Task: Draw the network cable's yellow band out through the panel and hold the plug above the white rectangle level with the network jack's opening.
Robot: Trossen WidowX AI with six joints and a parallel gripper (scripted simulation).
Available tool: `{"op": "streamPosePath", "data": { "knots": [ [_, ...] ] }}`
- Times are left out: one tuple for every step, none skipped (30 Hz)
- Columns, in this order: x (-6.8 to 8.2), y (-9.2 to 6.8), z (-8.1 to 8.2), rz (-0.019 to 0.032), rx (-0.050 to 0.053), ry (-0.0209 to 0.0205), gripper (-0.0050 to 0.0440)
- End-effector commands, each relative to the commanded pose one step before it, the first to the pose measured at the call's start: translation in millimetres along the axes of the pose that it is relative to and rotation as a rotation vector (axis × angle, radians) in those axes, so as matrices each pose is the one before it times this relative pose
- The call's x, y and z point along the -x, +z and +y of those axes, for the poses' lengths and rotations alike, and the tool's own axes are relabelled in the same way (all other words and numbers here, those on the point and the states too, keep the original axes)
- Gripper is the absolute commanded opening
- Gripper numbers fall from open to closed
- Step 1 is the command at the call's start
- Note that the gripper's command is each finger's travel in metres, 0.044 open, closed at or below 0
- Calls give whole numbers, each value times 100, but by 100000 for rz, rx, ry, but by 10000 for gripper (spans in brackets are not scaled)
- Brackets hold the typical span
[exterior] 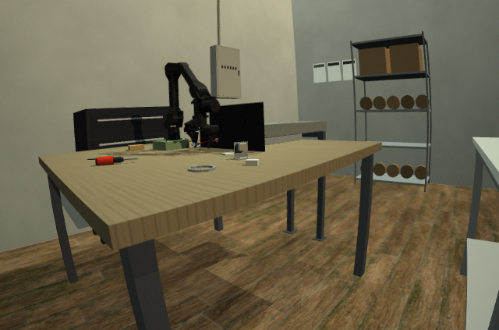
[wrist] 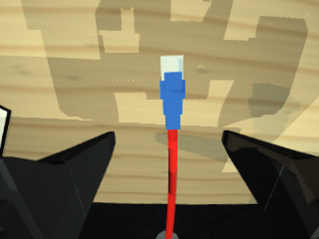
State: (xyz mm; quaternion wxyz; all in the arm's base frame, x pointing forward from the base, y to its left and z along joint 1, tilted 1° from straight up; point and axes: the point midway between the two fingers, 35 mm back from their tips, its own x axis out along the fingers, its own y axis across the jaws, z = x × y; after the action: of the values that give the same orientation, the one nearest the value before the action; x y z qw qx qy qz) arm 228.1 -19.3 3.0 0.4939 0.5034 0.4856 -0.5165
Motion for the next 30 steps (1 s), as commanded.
{"op": "streamPosePath", "data": {
  "knots": [
    [-776,153,8,-449,-271,239,440],
    [-129,-1,-16,0,27,-2,440],
    [-77,-3,-10,0,24,-1,440],
    [-26,-3,-3,0,19,0,440],
    [0,0,0,0,0,0,440],
    [0,0,0,0,0,0,440],
    [65,-1,122,-11,18,326,416],
    [67,5,125,-11,-6,335,392],
    [279,-30,187,-33,5,1124,368],
    [0,0,0,0,0,0,344],
    [0,0,0,0,0,0,320],
    [0,0,0,0,0,0,296],
    [0,0,0,0,0,0,272],
    [0,0,0,0,0,0,248],
    [0,0,0,0,0,0,224],
    [0,0,0,0,0,0,200],
    [0,0,0,0,0,0,176],
    [0,0,0,0,0,0,152],
    [0,0,0,0,0,0,128],
    [0,0,0,0,0,0,104],
    [0,0,0,0,0,0,80],
    [0,0,0,0,0,0,80],
    [0,0,0,0,0,0,80],
    [0,0,0,0,0,0,56],
    [0,0,0,0,0,0,56],
    [0,0,0,0,0,0,56],
    [0,0,0,0,0,0,49],
    [0,0,0,0,0,0,43],
    [0,0,0,0,0,0,36],
    [0,0,0,0,0,0,29]
  ]
}}
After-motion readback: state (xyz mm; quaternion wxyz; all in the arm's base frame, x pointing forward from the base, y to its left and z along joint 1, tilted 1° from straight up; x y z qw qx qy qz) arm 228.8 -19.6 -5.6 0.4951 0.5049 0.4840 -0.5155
